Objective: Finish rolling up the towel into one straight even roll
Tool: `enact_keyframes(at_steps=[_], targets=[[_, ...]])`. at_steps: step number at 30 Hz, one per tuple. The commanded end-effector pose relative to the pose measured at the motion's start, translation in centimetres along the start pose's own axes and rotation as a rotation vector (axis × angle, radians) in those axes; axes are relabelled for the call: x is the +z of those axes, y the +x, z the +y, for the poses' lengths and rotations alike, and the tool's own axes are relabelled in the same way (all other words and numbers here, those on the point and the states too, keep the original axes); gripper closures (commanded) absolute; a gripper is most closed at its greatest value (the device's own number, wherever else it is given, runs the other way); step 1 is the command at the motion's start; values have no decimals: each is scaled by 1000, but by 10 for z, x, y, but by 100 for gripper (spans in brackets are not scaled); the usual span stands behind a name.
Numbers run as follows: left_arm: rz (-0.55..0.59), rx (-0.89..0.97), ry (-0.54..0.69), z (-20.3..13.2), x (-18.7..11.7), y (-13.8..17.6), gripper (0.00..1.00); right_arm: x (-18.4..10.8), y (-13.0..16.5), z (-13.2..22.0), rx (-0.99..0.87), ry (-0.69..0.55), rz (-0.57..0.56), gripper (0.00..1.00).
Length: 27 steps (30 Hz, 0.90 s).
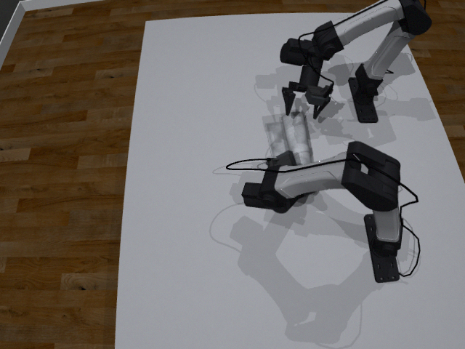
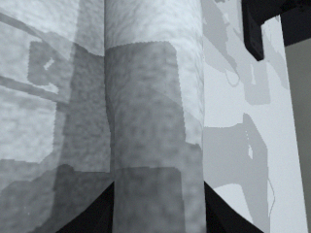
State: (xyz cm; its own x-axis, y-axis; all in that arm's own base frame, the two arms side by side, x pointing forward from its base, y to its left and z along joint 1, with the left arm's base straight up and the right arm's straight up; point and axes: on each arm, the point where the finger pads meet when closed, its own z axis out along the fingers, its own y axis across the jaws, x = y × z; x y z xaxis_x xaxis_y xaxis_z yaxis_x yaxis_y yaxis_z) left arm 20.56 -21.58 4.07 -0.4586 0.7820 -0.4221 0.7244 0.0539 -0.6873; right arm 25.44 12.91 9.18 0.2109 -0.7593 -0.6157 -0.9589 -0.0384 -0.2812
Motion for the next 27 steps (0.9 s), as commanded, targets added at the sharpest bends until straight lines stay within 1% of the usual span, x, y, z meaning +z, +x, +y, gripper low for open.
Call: enact_keyframes(at_steps=[1,10,14,20,22,27], targets=[[-14,-6,29,0,0,0,65,-3,-3,-14,-34,55,1,2],[-14,-6,29,5,4,3,65,-5,-3,-19,-45,46,-3,2],[-14,-6,29,5,4,3,65,6,7,-12,-41,49,-2,2],[-14,-6,29,5,4,3,65,31,28,2,-34,55,1,2],[-14,-6,29,5,4,3,65,31,28,2,-34,55,1,2],[-14,-6,29,5,4,3,65,44,38,9,-31,58,3,2]])
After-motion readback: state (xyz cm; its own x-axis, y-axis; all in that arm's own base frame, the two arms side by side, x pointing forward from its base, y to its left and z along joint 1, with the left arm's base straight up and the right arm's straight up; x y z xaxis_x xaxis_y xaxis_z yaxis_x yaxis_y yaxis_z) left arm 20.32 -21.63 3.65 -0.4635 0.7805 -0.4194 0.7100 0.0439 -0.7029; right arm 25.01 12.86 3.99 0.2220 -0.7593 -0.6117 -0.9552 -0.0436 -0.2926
